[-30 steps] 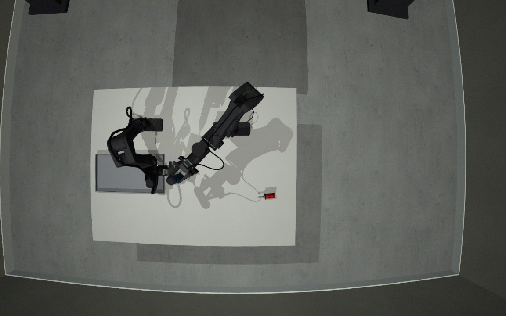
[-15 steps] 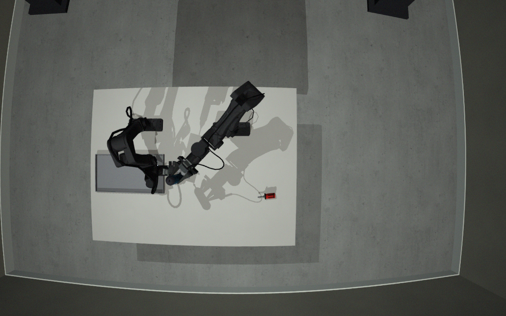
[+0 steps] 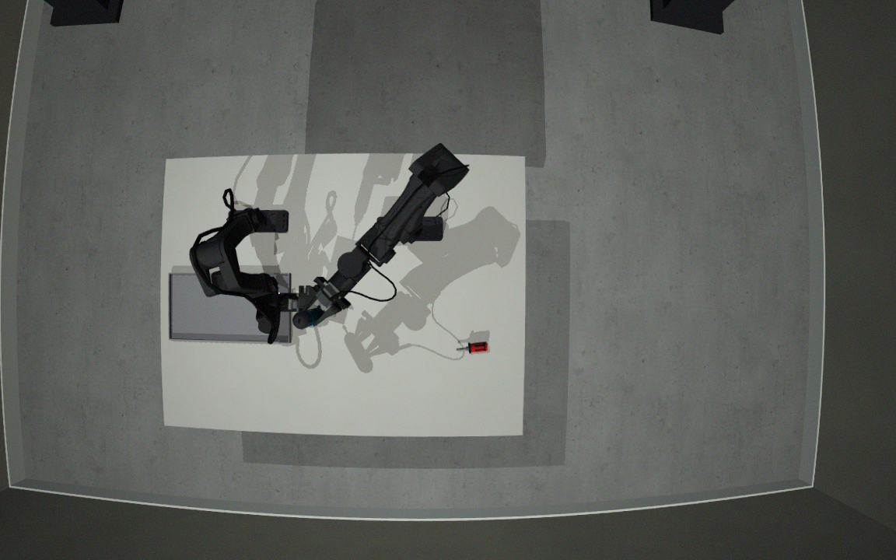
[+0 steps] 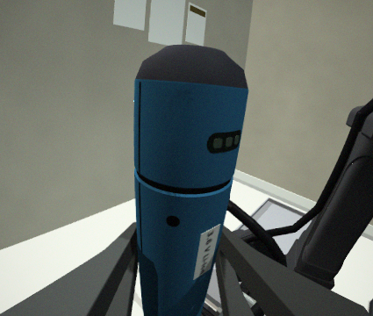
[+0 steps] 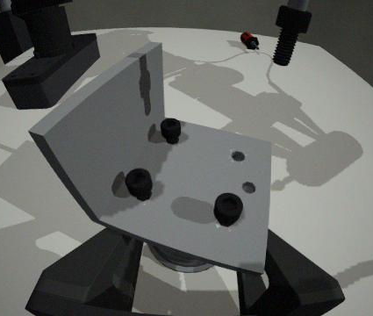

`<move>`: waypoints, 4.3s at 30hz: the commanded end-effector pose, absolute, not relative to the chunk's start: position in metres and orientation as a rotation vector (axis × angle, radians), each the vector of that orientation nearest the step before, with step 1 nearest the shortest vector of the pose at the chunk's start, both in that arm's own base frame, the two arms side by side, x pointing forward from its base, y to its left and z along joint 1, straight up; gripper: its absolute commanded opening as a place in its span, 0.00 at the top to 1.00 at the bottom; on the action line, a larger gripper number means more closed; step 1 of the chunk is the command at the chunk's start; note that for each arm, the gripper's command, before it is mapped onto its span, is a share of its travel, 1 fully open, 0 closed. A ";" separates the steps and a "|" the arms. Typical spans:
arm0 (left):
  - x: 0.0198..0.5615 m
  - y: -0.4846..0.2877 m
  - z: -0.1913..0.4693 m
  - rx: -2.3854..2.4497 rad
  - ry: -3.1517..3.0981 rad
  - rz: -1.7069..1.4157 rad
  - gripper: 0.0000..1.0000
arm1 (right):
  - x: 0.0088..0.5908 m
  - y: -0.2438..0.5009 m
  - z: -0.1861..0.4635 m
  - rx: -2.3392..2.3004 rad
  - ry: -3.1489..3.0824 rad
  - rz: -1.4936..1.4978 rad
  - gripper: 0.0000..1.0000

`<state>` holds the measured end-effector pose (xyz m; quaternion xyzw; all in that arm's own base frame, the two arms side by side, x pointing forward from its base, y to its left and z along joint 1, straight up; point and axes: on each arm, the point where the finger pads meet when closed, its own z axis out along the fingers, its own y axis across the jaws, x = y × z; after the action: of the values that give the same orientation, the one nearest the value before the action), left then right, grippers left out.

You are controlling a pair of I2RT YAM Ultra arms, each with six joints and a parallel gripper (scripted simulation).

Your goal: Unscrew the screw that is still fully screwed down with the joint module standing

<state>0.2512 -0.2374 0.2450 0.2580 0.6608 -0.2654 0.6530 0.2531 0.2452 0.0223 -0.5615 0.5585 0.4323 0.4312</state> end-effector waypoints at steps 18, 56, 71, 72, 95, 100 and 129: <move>0.255 -0.235 0.304 0.525 1.353 -0.617 0.58 | 0.249 0.249 0.028 -1.415 1.360 1.091 0.41; 0.252 -0.233 0.311 0.516 1.333 -0.618 0.58 | 0.249 0.249 0.028 -1.415 1.360 1.091 0.41; 0.254 -0.235 0.308 0.523 1.342 -0.618 0.58 | 0.249 0.249 0.028 -1.415 1.360 1.091 0.41; 0.254 -0.235 0.308 0.523 1.342 -0.618 0.58 | 0.249 0.249 0.028 -1.415 1.360 1.091 0.41; 0.246 -0.228 0.314 0.516 1.325 -0.621 0.58 | 0.249 0.249 0.028 -1.415 1.360 1.091 0.41; 0.242 -0.224 0.314 0.516 1.325 -0.621 0.58 | 0.249 0.249 0.028 -1.415 1.360 1.091 0.41; 0.225 -0.207 0.306 0.521 1.338 -0.618 0.58 | 0.249 0.249 0.028 -1.415 1.360 1.091 0.41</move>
<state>0.2298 -0.2168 0.2714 0.2519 0.6421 -0.2710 0.6714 0.2531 0.2452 0.0223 -0.5615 0.5585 0.4323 0.4312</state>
